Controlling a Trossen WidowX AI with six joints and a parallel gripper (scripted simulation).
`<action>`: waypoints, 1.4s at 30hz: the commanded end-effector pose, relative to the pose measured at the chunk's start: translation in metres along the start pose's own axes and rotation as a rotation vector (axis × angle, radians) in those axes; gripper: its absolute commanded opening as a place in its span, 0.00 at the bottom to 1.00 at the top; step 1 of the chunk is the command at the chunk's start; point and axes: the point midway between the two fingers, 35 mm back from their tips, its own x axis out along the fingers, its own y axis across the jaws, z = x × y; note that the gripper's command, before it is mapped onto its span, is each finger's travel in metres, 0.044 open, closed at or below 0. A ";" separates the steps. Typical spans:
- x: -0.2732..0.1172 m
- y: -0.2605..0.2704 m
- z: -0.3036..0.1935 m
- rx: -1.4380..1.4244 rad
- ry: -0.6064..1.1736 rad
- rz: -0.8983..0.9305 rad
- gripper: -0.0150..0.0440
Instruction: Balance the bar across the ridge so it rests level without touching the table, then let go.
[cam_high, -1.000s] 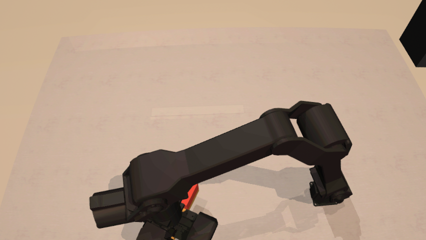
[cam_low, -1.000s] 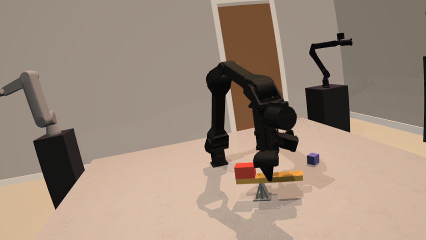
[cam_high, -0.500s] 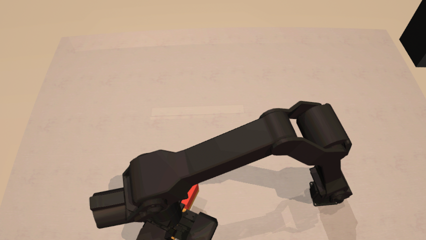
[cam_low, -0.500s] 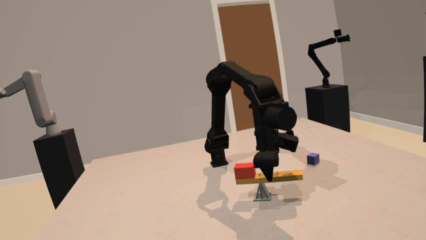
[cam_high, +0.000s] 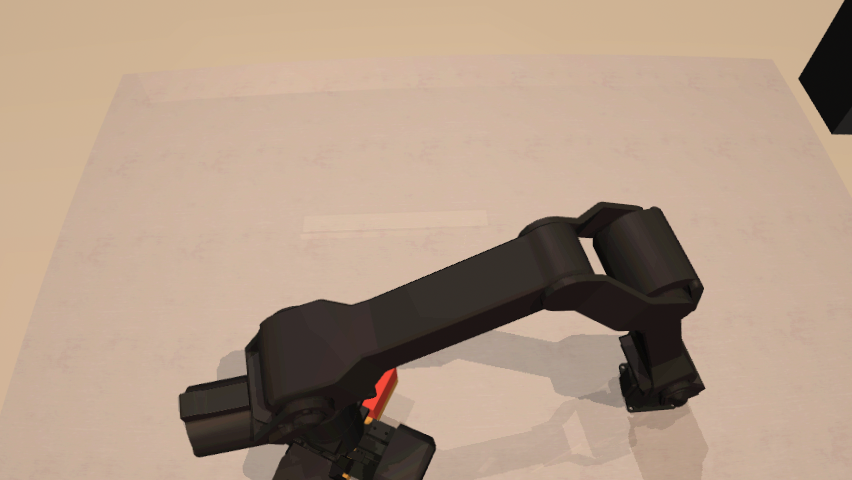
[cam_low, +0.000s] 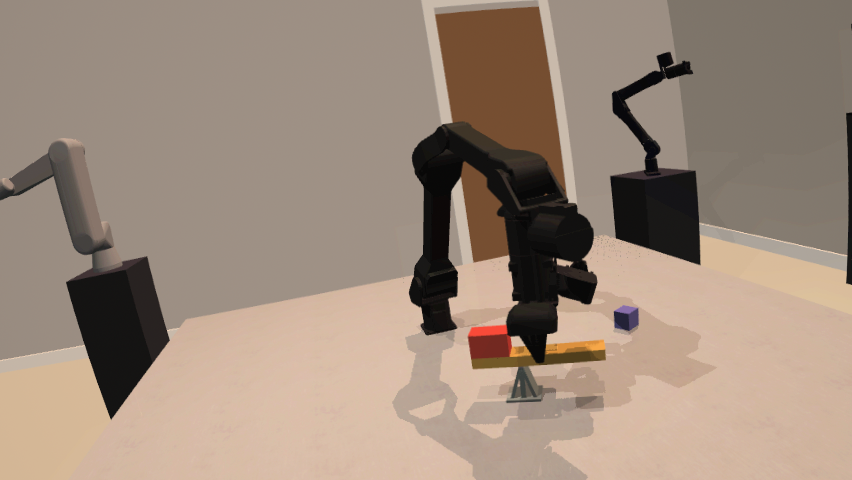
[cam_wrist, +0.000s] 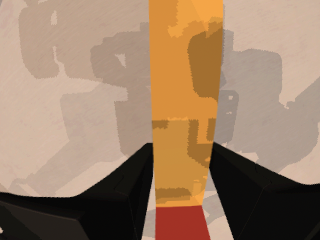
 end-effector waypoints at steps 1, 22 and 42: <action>0.000 0.000 0.000 0.000 0.001 0.001 0.54; 0.000 0.000 0.000 0.000 0.001 0.001 0.57; -0.039 -0.004 0.003 0.000 -0.007 -0.008 1.00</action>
